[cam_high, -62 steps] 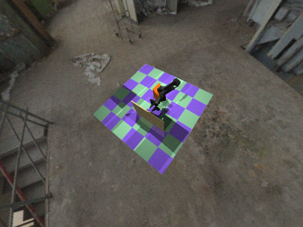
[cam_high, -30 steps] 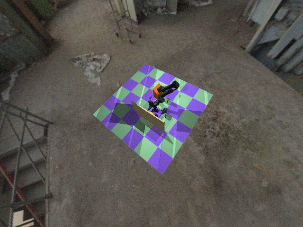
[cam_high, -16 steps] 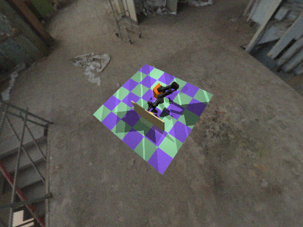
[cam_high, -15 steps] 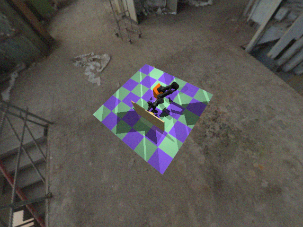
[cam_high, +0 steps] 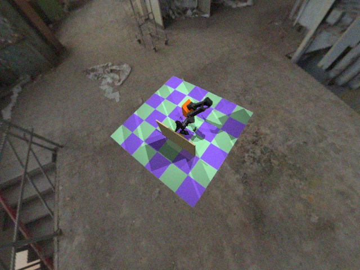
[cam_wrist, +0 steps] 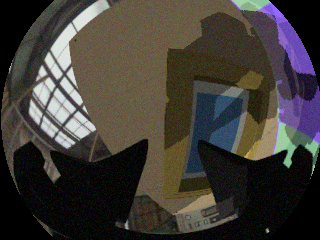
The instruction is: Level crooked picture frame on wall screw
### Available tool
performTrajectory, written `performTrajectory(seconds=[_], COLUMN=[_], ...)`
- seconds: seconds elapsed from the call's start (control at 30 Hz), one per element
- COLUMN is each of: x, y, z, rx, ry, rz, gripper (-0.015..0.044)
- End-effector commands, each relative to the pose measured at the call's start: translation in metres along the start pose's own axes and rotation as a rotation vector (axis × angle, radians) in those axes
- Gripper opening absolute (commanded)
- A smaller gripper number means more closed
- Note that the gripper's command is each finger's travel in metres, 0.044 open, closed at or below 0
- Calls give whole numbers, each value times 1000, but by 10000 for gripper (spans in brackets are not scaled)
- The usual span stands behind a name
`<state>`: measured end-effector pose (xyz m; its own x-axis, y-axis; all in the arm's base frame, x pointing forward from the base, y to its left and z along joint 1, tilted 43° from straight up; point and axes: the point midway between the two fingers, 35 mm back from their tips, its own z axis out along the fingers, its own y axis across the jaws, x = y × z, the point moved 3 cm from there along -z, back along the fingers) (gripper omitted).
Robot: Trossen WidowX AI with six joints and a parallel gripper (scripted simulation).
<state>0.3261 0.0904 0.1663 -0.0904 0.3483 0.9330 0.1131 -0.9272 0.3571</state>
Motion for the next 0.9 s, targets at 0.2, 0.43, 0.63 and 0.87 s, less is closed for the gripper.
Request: performTrajectory(seconds=[0.2, 0.43, 0.63, 0.87], x=[1, 1, 1, 1], y=[0, -1, -1, -1], z=[0, 0, 0, 0], rx=[4, 4, 4, 4], ry=[4, 4, 4, 4], rz=[1, 1, 1, 1], gripper=[260, 260, 103, 17])
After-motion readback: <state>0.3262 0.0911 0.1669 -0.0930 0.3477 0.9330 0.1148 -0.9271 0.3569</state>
